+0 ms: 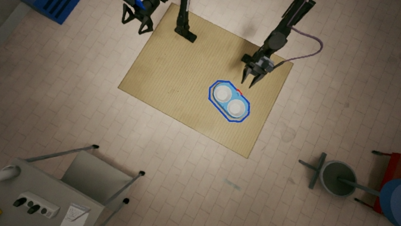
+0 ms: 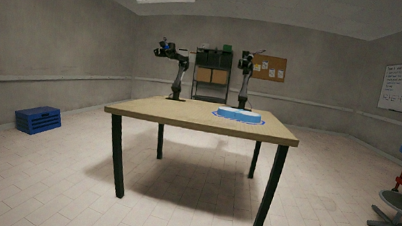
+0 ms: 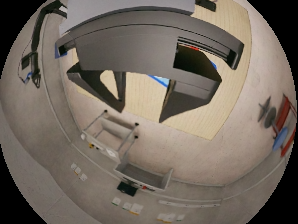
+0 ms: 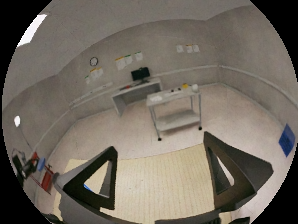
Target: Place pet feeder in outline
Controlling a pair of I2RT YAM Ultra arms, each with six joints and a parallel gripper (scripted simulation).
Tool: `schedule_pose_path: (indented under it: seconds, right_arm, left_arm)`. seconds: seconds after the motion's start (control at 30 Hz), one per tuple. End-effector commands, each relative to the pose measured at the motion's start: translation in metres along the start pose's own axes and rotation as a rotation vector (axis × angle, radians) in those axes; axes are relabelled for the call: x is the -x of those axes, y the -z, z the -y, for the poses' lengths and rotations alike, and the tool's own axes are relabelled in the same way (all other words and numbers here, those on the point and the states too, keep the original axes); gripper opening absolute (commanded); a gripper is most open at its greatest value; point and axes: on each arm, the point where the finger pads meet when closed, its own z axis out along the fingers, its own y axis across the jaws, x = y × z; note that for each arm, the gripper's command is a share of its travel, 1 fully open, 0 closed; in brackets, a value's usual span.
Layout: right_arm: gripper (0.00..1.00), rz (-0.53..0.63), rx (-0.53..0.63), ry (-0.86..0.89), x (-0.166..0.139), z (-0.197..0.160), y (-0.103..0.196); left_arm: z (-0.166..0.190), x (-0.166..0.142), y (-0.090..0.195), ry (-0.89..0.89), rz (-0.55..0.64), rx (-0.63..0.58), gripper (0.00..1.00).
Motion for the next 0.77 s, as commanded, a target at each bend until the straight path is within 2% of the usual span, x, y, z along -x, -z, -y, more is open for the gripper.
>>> schedule_pose_path:
  seconds: [0.0, 0.03, 0.07, 0.1, 0.17, 0.23, 0.3, 0.33, 0.43, 0.5, 0.53, 0.73]
  right_arm:
    - [1.00, 0.065, -0.012, -0.007, 0.026, 0.004, 0.004]
    - [1.00, 0.065, -0.004, -0.007, 0.026, 0.001, 0.004]
    - [1.00, 0.054, 0.000, -0.007, 0.022, -0.001, 0.001]
    - [1.00, 0.054, 0.000, -0.006, 0.022, -0.001, 0.001]
    - [1.00, 0.025, 0.002, -0.007, 0.010, -0.001, -0.004]
    - [1.00, 0.025, 0.002, -0.007, 0.010, -0.001, -0.004]
    - [1.00, 0.073, 0.002, -0.007, 0.027, -0.001, 0.010]
    - [1.00, 0.062, 0.004, -0.007, 0.021, -0.002, 0.010]
    - [1.00, 0.044, 0.006, -0.008, 0.012, -0.003, 0.008]
    - [1.00, 0.064, 0.006, -0.008, 0.022, -0.003, 0.010]
    - [1.00, 0.064, 0.007, -0.008, 0.021, -0.003, 0.010]
    - [1.00, 0.064, 0.007, -0.008, 0.021, -0.003, 0.010]
  left_arm:
    - [0.004, 0.043, 0.016, -0.185, 0.210, -0.066, 0.47]
    - [0.005, 0.045, 0.018, -0.213, 0.251, -0.081, 0.47]
    - [0.002, 0.029, 0.008, -0.214, 0.225, -0.089, 0.47]
    - [0.001, 0.028, 0.007, -0.172, 0.212, -0.085, 0.47]
    - [0.004, 0.046, 0.018, -0.170, 0.280, -0.102, 0.47]
    - [0.004, 0.046, 0.018, -0.170, 0.280, -0.102, 0.47]
    - [0.006, 0.064, 0.031, -0.169, 0.327, -0.104, 0.47]
    - [0.009, 0.074, 0.036, -0.171, 0.349, -0.113, 0.47]
    - [0.012, 0.057, 0.015, -0.172, 0.289, -0.123, 0.47]
    - [0.013, 0.065, 0.023, -0.172, 0.315, -0.125, 0.47]
    - [0.022, 0.063, 0.020, -0.172, 0.308, -0.146, 0.47]
    - [0.016, 0.064, 0.020, -0.170, 0.309, -0.129, 0.47]
